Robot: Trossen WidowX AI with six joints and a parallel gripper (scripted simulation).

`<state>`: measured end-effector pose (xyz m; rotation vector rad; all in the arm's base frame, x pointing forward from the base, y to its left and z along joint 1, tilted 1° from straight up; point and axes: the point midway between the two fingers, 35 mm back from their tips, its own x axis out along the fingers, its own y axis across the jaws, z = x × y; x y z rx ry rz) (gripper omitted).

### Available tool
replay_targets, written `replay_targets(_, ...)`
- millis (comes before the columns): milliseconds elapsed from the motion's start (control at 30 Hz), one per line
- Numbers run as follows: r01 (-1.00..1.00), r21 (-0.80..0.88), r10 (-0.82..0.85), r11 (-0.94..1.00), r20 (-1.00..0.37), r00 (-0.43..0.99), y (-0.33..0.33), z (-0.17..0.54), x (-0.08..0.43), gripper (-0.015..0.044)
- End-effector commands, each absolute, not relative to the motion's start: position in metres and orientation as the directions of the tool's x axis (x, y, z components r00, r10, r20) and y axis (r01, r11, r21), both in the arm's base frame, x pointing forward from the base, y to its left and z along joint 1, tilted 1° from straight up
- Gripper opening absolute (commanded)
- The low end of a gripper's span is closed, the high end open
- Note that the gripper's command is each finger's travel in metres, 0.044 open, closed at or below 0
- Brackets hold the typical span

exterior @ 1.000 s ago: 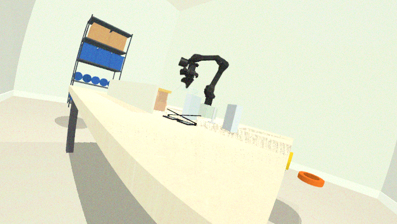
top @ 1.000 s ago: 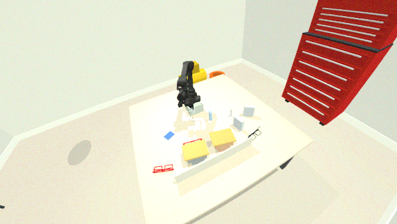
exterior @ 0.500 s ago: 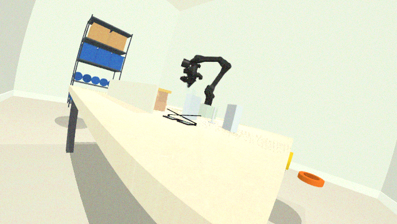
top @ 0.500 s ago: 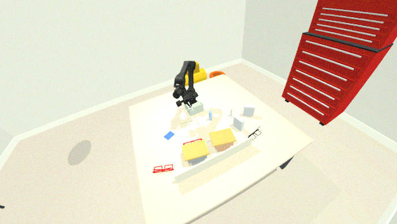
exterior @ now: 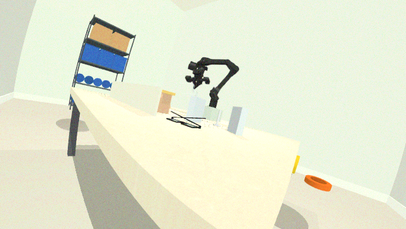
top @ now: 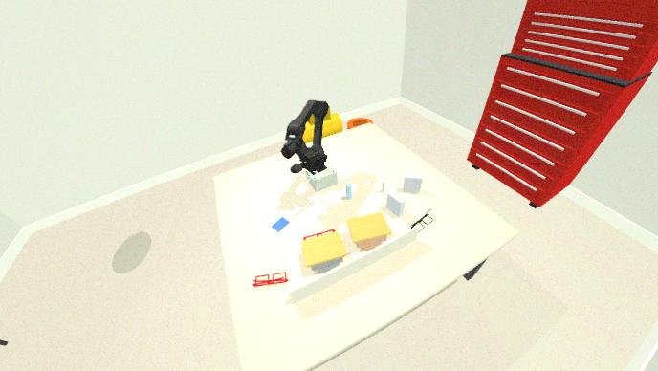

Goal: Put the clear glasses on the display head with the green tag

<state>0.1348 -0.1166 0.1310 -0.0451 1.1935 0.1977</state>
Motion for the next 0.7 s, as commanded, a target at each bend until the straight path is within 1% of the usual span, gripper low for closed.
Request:
replay_targets(0, -0.286, 0.006, 0.119, 0.958, -0.917, 0.380, -0.114, 0.133, 0.129, 0.0000)
replay_targets(333, -0.488, -0.142, 0.093, 0.861, -0.900, 0.425, -0.112, 0.137, 0.118, 0.0000)
replay_targets(667, -0.648, -0.297, 0.059, 0.702, -0.882, 0.468, -0.109, 0.140, 0.108, 0.0000)
